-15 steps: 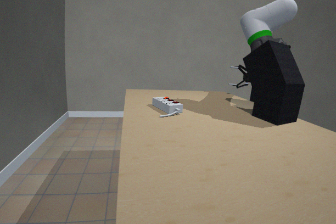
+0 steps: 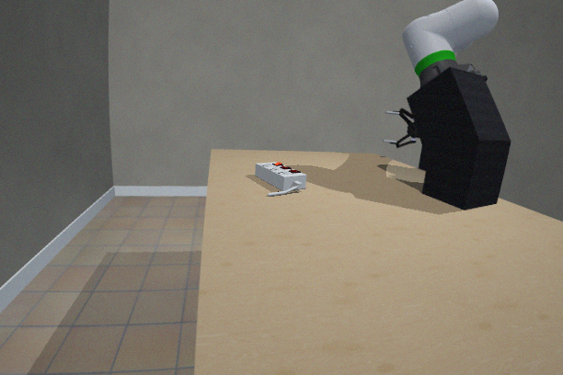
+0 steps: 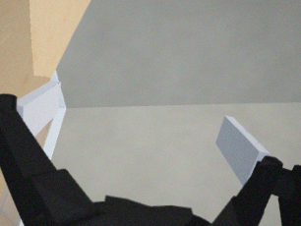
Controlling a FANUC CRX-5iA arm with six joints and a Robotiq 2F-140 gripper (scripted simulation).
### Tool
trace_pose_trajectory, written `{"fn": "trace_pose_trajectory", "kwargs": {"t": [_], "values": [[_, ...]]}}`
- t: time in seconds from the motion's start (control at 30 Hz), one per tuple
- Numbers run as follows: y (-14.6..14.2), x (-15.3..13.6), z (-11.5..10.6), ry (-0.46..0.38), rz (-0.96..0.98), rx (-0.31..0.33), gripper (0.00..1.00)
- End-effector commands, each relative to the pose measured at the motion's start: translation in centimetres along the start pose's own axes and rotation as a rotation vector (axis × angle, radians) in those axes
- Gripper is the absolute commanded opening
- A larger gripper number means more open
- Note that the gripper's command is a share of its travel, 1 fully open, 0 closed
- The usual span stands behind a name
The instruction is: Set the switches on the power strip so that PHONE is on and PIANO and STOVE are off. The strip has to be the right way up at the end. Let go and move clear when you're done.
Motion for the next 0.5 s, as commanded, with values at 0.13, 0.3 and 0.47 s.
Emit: {"fn": "trace_pose_trajectory", "kwargs": {"t": [0.13,0.3,0.47], "values": [[0.0,0.0,0.1,0.001,-0.001,0.001,1.00],[-0.3,0.2,1.1,0.027,-0.009,0.009,1.00],[-1.1,0.9,4.2,0.105,-0.038,0.033,1.00]]}}
Point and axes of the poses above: the point where the finger pads meet when closed, its own z axis out along the fingers, its own y axis across the jaws, x = y × z, the point moved 2 cm from there along -z, back along the fingers, and after that the axes turned 3 degrees about z, right-handed, at the moved point
